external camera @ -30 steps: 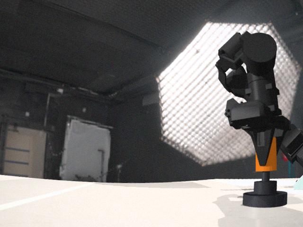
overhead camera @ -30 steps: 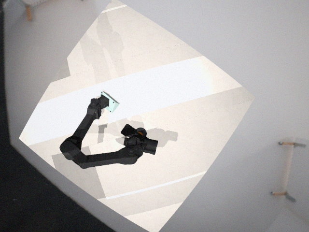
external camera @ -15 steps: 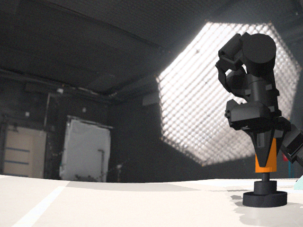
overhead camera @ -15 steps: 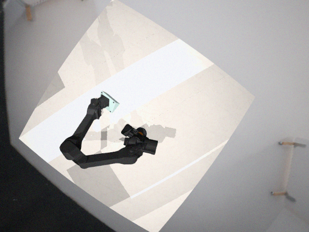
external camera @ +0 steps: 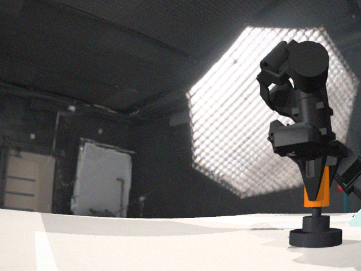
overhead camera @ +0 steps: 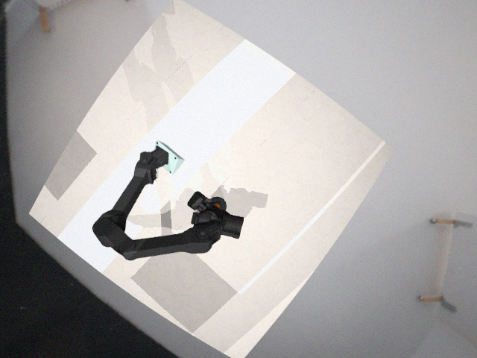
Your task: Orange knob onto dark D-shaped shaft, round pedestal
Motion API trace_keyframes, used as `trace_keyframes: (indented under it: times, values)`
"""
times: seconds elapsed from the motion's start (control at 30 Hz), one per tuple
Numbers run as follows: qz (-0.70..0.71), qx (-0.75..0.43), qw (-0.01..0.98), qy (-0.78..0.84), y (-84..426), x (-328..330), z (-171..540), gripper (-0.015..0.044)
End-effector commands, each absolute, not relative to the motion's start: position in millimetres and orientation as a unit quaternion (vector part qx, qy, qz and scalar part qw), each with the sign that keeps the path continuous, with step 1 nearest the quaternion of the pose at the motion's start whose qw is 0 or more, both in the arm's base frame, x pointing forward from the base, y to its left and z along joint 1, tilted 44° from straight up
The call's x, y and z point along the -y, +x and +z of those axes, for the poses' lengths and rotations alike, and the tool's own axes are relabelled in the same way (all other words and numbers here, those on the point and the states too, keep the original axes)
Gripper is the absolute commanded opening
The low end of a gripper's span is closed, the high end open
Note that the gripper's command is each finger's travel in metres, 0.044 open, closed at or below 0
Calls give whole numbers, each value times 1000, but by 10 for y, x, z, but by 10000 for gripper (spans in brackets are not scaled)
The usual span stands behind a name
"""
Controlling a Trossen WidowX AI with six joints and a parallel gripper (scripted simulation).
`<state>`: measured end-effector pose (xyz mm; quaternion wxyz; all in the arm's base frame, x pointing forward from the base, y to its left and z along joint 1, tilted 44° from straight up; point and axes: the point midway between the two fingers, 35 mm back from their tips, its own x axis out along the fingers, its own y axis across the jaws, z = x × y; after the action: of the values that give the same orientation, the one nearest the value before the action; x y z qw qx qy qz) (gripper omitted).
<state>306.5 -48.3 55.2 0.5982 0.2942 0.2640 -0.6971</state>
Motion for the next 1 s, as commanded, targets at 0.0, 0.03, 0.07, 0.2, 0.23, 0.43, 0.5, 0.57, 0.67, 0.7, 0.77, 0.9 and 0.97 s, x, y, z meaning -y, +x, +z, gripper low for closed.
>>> trace_keyframes:
  times: [0.0,0.03,0.07,0.2,0.23,0.43,0.5,0.57,0.67,0.7,0.77,0.9,0.97]
  values:
    - [-698,-261,597,298,3069,480,543,0]
    - [-696,-264,598,295,3076,485,543,0]
    - [-696,-265,599,294,3079,488,542,0]
    - [-696,-266,599,294,3078,525,509,0]
    - [-696,-266,599,294,3075,533,500,0]
    - [-696,-266,599,294,3060,575,453,0]
    - [-696,-266,599,294,3058,590,439,0]
    - [-698,-265,595,296,3054,585,452,0]
    - [-698,-265,595,296,3054,585,452,0]
    - [-698,-265,595,296,3054,585,452,0]
    - [-698,-265,595,296,3054,585,452,0]
    - [-698,-265,595,296,3054,585,452,105]
    - [-698,-265,595,296,3054,585,452,157]
